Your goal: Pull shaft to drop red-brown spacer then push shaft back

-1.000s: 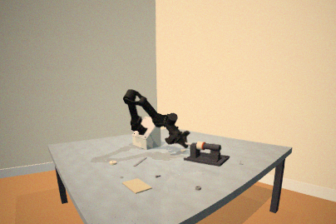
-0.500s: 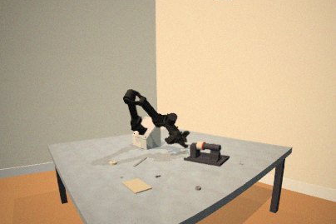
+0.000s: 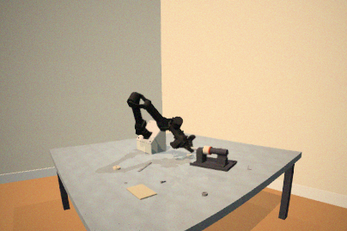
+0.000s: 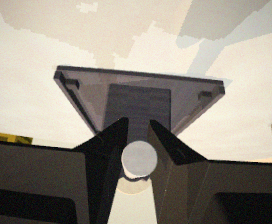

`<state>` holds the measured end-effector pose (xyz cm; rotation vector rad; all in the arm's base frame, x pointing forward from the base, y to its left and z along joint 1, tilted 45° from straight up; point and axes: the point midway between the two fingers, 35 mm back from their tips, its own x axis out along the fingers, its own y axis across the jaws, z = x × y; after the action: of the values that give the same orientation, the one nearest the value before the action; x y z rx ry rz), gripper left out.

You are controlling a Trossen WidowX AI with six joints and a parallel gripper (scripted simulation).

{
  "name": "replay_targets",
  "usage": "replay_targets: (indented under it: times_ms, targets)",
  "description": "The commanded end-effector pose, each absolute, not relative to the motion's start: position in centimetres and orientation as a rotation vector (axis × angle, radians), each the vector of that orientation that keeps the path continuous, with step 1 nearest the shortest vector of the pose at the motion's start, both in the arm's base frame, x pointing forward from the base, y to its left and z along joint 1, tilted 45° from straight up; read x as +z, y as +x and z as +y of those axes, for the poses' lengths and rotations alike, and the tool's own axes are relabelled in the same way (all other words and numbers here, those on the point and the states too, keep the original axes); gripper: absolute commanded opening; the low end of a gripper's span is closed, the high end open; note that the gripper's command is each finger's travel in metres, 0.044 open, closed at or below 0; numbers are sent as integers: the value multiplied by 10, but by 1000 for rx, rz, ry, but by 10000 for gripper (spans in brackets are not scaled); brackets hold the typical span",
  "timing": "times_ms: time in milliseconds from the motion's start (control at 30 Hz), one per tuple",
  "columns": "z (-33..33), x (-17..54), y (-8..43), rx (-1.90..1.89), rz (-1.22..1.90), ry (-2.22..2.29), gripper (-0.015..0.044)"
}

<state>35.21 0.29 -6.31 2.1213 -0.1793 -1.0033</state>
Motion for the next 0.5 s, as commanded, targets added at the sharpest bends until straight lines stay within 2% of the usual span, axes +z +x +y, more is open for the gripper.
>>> replay_targets:
  times_ms: [0,467]
  targets:
    - [3,-63,351,-1003,-182,2124,0]
    - [3,-63,350,-1004,-182,2124,0]
